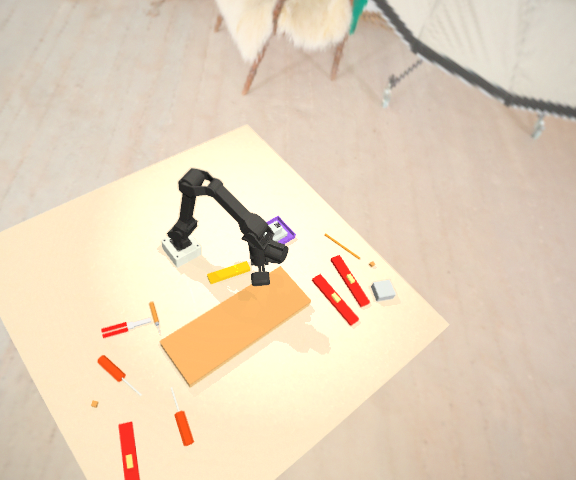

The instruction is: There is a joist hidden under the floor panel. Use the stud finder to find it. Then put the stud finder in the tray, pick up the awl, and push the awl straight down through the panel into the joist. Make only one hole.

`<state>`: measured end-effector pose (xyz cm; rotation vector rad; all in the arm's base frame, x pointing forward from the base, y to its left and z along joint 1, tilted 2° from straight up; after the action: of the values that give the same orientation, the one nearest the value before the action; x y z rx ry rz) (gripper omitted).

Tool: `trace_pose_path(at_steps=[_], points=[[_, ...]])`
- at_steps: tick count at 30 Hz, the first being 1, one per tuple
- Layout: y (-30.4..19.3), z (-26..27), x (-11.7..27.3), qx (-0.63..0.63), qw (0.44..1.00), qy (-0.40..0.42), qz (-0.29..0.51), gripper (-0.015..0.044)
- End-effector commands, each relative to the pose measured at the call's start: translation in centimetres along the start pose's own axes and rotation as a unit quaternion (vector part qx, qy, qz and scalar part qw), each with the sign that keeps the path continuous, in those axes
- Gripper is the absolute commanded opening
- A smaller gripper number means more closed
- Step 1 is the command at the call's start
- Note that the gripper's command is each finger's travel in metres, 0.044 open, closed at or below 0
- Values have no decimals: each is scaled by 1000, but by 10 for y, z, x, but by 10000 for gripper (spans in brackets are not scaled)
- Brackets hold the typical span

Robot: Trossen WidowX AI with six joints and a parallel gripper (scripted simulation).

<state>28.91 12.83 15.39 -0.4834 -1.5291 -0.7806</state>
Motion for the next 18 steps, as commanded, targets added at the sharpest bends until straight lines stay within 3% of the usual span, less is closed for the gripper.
trace_pose_path(at_steps=[1,9,18], points=[[-38,-55,3,-88,996,-24,19,440],[-126,-130,8,-283,957,-50,47,440],[-248,-168,17,-458,883,-60,85,440]])
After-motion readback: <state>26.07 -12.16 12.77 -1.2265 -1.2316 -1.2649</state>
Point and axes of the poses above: the point midway between the two fingers, 35 mm back from their tips, its own x axis back along the fingers, its own z axis across the jaws, y = z × x, the point moved 8 cm from there along x, back along the fingers, and after that the axes turned 11 degrees about -x, right-handed, at the moved point
